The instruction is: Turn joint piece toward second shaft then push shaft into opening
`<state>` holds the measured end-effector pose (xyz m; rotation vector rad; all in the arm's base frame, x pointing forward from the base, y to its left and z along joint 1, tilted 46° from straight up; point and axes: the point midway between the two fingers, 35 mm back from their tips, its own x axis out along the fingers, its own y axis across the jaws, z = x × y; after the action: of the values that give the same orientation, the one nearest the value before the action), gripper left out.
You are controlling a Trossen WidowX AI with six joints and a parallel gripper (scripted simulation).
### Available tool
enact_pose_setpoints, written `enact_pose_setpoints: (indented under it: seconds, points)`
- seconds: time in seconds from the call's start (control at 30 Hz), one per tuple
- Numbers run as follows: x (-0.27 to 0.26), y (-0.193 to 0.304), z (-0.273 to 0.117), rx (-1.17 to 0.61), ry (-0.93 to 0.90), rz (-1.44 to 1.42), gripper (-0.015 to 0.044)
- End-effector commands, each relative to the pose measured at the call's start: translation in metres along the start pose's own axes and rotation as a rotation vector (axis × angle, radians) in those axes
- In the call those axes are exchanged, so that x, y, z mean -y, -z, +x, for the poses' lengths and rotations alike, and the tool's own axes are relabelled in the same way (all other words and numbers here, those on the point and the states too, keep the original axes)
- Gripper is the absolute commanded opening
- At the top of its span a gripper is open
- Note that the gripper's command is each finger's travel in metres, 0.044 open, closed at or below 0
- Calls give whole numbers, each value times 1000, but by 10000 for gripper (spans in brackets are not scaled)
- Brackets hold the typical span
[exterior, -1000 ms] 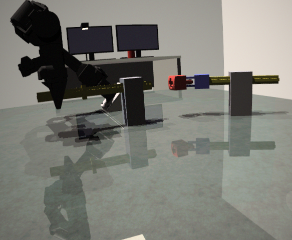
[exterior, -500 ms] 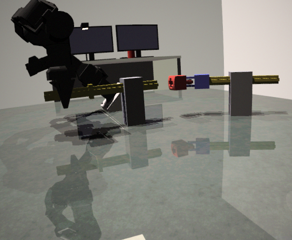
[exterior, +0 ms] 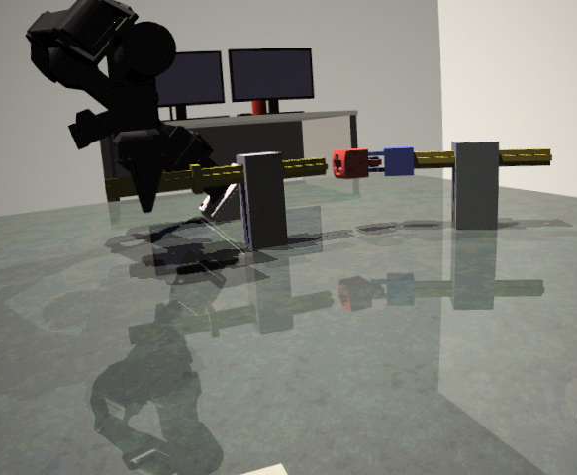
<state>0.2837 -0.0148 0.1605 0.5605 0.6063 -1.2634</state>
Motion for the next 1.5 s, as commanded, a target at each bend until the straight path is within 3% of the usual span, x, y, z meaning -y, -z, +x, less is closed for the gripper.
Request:
enact_pose_setpoints:
  seconds: [0.0, 1.1, 1.47]
  points:
    - [0, 8, 1, 2, 0, 2, 0]
    - [0, 60, 1, 0, 1, 1, 0]
    - [0, 58, 0, 0, 2, 1, 0]
